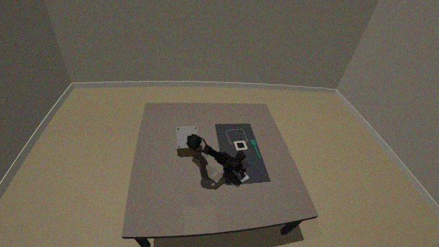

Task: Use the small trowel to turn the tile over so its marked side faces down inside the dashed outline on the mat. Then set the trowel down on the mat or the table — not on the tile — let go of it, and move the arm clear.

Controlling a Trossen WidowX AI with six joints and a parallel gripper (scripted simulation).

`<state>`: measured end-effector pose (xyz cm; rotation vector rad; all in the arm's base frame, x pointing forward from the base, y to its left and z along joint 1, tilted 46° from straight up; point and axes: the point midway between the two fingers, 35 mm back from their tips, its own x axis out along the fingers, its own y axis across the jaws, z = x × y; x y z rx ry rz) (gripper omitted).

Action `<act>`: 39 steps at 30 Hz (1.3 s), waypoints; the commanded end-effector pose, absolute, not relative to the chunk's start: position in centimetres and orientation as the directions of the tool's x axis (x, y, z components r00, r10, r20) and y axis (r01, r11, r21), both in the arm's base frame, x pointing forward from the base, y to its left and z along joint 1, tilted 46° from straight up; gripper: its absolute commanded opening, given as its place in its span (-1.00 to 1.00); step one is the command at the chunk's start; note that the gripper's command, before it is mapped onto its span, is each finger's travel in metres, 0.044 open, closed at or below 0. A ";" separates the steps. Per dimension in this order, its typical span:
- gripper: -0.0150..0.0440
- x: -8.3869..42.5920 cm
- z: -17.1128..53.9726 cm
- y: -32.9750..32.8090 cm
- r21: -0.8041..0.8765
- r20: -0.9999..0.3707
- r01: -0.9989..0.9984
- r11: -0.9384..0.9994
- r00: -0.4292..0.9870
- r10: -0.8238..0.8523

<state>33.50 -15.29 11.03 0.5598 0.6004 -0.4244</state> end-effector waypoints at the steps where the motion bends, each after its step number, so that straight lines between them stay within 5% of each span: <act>1: -0.49 33.6 11.2 -15.0 0.367 -0.629 0.522 0.770 0.749 -0.208; 19: -0.49 33.2 15.1 -10.9 0.367 -0.628 0.523 0.769 0.750 -0.210; 39: -0.49 39.8 11.8 -8.8 0.381 -0.519 0.561 0.734 0.788 -0.333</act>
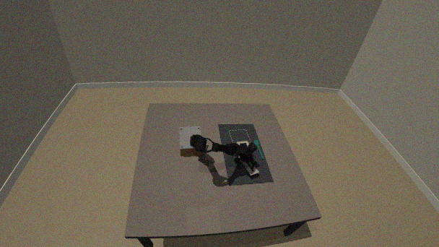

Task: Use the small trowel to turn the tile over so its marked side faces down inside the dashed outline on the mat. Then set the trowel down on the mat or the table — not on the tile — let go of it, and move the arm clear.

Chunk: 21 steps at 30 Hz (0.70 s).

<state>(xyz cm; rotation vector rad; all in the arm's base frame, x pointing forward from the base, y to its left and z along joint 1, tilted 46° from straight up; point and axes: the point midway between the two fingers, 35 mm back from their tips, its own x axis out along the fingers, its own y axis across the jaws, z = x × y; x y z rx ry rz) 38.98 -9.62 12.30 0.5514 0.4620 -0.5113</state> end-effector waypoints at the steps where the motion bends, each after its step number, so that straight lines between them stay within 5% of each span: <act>1: -0.49 40.1 11.6 -8.6 0.385 -0.512 0.563 0.732 0.790 -0.338; 21: -0.49 43.3 8.6 -5.7 0.468 -0.395 0.570 0.676 0.819 -0.417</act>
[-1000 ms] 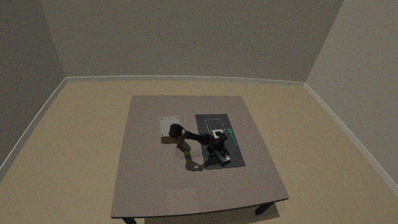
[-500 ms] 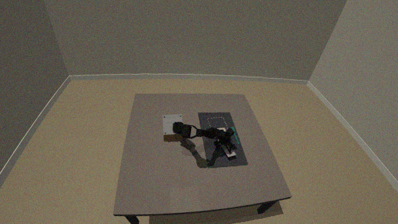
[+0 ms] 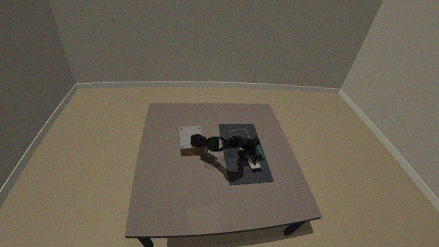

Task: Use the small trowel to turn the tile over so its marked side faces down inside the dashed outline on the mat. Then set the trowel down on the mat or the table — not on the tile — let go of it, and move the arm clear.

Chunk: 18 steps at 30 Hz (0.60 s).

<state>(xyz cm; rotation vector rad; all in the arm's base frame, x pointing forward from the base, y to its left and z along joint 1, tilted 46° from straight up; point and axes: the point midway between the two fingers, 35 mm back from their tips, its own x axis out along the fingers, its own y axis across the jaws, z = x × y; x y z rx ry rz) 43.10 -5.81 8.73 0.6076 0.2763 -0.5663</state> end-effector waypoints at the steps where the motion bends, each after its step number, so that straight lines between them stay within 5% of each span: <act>1: -0.49 43.3 8.5 -5.8 0.468 -0.395 0.570 0.676 0.819 -0.417; 18: -0.49 43.6 6.4 -7.5 0.467 -0.395 0.570 0.676 0.819 -0.417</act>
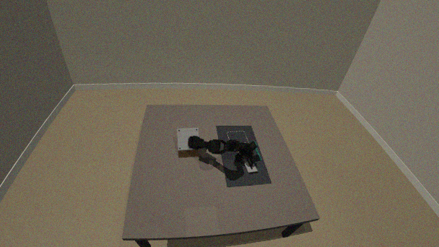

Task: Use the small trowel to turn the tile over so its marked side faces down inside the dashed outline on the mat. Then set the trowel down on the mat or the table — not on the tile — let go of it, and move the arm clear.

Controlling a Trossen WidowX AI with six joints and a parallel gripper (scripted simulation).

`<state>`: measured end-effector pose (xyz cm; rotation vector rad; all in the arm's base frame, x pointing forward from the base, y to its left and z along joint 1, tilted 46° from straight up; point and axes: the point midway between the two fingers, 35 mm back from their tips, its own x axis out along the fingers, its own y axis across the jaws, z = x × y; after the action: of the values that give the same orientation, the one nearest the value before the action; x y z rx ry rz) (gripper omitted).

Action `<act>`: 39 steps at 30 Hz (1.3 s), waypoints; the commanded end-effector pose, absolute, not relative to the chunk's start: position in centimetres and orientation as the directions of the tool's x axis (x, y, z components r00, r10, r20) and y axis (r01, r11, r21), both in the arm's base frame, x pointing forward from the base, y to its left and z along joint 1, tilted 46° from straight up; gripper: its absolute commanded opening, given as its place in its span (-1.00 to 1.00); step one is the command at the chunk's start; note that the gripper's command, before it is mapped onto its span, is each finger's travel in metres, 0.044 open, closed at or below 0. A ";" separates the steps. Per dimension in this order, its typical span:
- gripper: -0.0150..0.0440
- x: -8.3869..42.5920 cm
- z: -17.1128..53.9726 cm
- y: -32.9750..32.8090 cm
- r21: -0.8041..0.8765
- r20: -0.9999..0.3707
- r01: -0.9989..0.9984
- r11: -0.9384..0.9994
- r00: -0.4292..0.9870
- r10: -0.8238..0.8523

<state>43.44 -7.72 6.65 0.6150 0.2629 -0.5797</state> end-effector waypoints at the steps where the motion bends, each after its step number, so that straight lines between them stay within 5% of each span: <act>1: -0.49 43.6 6.2 -7.6 0.467 -0.395 0.570 0.676 0.819 -0.417; 39: -0.49 43.2 2.2 -4.5 0.468 -0.396 0.570 0.675 0.818 -0.417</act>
<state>43.37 -5.28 2.86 0.6149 0.2525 -0.5725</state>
